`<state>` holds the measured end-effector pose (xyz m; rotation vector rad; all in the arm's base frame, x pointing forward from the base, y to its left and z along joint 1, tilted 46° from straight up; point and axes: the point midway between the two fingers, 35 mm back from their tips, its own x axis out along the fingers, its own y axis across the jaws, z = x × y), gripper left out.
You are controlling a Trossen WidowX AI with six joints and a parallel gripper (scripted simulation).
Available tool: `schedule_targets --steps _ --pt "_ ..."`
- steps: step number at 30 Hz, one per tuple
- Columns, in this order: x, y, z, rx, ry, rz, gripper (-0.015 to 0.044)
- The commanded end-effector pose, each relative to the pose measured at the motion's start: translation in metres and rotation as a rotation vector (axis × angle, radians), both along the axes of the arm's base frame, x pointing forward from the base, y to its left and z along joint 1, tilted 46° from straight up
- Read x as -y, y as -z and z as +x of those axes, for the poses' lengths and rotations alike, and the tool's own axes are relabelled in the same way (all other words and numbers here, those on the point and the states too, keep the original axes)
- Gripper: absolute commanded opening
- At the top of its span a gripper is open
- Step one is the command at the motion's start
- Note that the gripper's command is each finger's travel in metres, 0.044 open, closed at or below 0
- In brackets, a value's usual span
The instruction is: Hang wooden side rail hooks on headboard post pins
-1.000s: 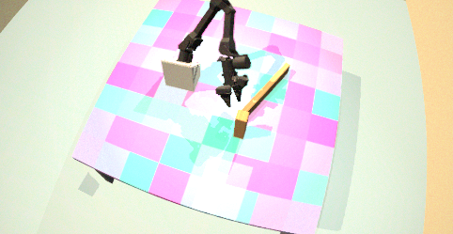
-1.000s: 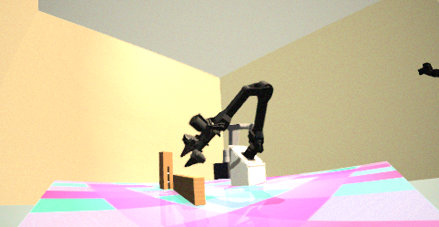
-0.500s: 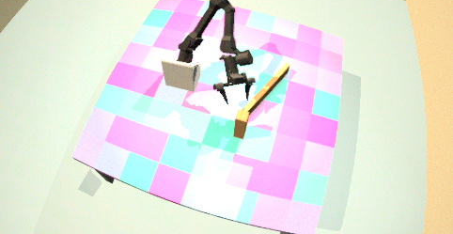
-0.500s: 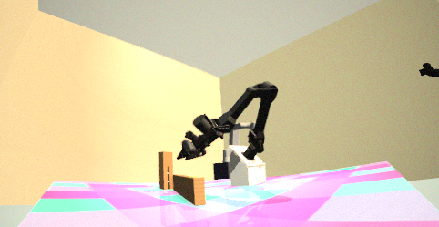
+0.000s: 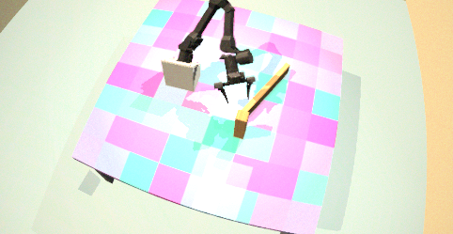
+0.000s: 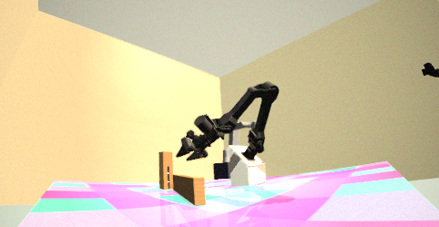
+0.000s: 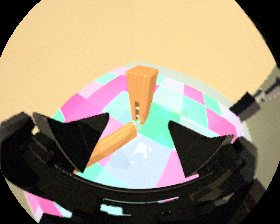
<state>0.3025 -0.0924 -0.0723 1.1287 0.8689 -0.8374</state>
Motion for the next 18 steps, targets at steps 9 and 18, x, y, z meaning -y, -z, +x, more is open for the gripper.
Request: schedule_targets --steps 9,18 --pt "0.001 -0.002 0.001 0.004 -0.004 -0.005 0.0440" --pt "-0.006 0.009 0.020 -0.119 -0.510 -0.050 0.0440"
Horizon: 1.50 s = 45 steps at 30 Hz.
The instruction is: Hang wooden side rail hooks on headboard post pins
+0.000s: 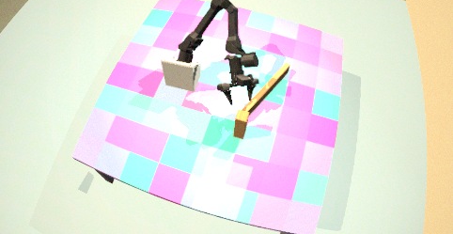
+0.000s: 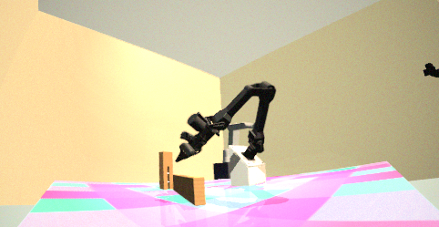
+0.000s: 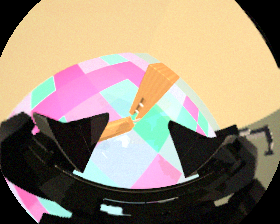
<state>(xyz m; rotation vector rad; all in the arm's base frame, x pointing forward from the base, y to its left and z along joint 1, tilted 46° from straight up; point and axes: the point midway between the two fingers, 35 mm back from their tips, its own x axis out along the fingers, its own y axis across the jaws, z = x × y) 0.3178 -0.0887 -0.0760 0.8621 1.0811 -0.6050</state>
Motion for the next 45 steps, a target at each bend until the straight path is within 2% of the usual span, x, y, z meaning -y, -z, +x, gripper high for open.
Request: schedule_targets --steps 1,9,16,23,30,38,45 --pt "-0.002 0.006 0.006 -0.046 -0.206 -0.003 0.0440" --pt "-0.006 0.008 0.020 -0.082 -0.682 0.012 0.0440" --pt "-0.007 0.006 0.028 -0.036 -1.076 0.052 0.0440" --pt "-0.008 -0.001 0.036 0.094 -1.440 0.093 0.0440" --pt "-0.008 -0.012 0.044 0.304 -1.758 0.110 0.0440" --pt "-0.007 -0.029 0.053 0.598 -2.025 0.074 0.0440" --pt "-0.012 -0.023 0.054 0.605 -2.030 0.072 0.0440"
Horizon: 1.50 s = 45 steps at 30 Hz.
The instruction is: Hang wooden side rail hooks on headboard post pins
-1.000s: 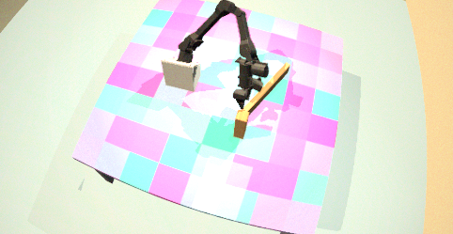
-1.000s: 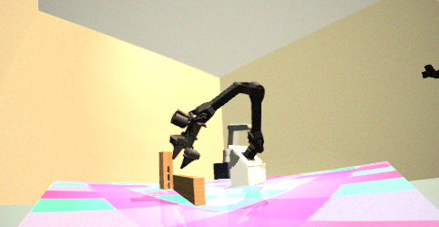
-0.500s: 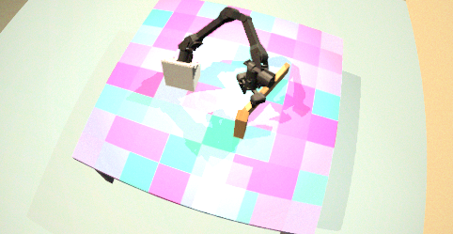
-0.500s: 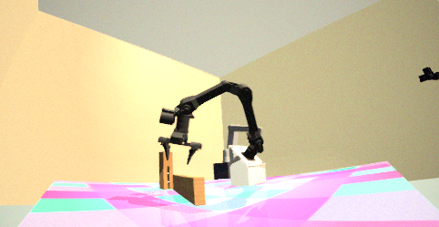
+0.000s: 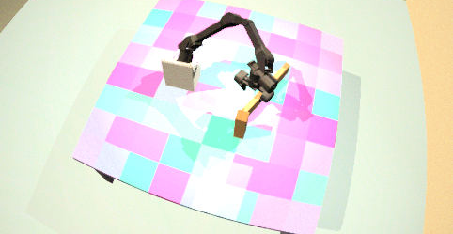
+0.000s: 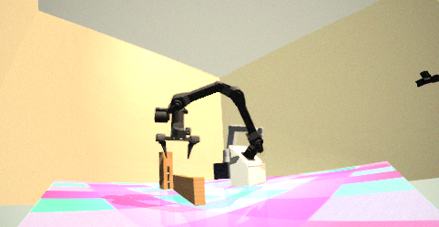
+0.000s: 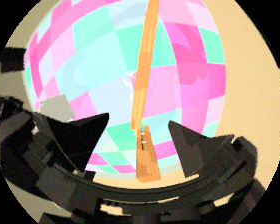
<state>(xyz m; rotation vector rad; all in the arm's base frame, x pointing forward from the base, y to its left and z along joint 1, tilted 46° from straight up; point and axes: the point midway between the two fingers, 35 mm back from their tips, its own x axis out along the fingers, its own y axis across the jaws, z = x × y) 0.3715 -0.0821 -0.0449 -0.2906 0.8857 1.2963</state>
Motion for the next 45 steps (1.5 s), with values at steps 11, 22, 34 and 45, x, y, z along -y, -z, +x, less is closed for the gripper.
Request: schedule_targets --steps 11,22,34,45 --pt "-0.035 0.036 0.000 0.001 -0.008 0.012 0.0440" --pt "-0.044 0.045 0.000 -0.001 -0.008 0.011 0.0440" --pt "-0.057 0.058 0.001 -0.001 -0.008 0.011 0.0440" --pt "-0.070 0.070 0.001 0.000 -0.008 0.012 0.0440"
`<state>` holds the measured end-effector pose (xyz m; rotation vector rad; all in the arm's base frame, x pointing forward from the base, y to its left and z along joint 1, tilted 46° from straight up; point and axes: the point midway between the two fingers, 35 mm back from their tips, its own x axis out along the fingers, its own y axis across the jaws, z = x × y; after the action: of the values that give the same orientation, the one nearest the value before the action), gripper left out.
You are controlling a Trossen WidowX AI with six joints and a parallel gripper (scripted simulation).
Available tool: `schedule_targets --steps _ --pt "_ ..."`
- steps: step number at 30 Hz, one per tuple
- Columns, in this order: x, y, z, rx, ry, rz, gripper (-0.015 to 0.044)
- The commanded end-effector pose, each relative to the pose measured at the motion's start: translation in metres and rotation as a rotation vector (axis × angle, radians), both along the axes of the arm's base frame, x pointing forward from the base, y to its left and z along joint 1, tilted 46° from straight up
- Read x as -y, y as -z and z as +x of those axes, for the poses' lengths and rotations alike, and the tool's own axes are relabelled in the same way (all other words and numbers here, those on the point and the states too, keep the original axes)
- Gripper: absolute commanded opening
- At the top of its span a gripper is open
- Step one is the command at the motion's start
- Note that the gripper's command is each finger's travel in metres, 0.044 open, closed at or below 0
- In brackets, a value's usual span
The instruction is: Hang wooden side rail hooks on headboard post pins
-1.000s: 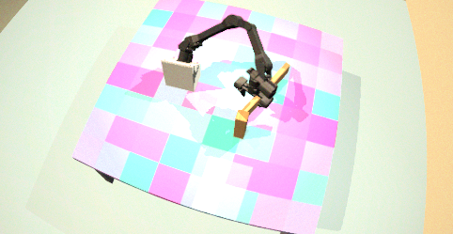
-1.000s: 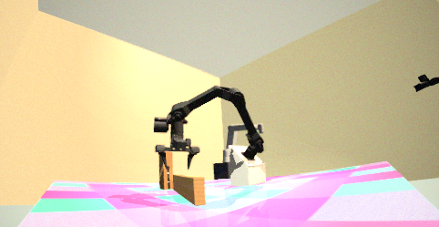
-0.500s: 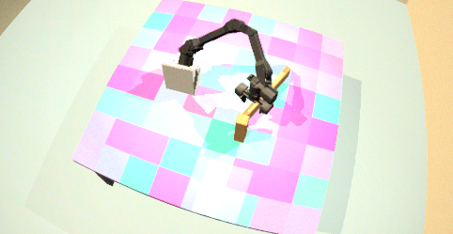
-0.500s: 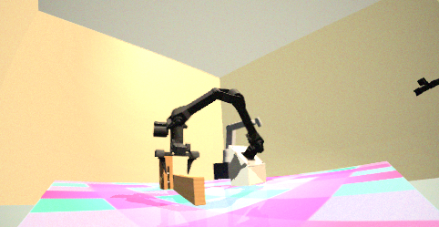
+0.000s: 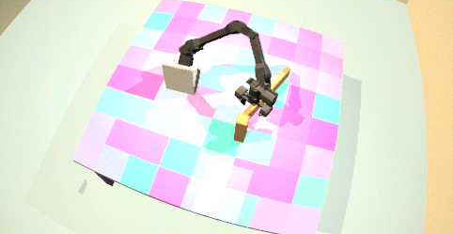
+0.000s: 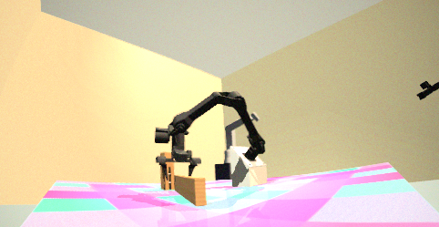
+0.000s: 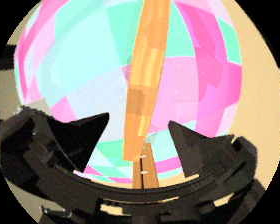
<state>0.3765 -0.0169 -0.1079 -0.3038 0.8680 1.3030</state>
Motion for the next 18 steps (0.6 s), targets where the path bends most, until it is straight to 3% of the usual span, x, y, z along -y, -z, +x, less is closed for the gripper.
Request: schedule_targets --steps 1,18 --pt "-0.006 0.008 -0.004 -0.017 0.002 0.009 0.0440" --pt "-0.020 0.020 -0.005 -0.017 0.002 0.012 0.0440"
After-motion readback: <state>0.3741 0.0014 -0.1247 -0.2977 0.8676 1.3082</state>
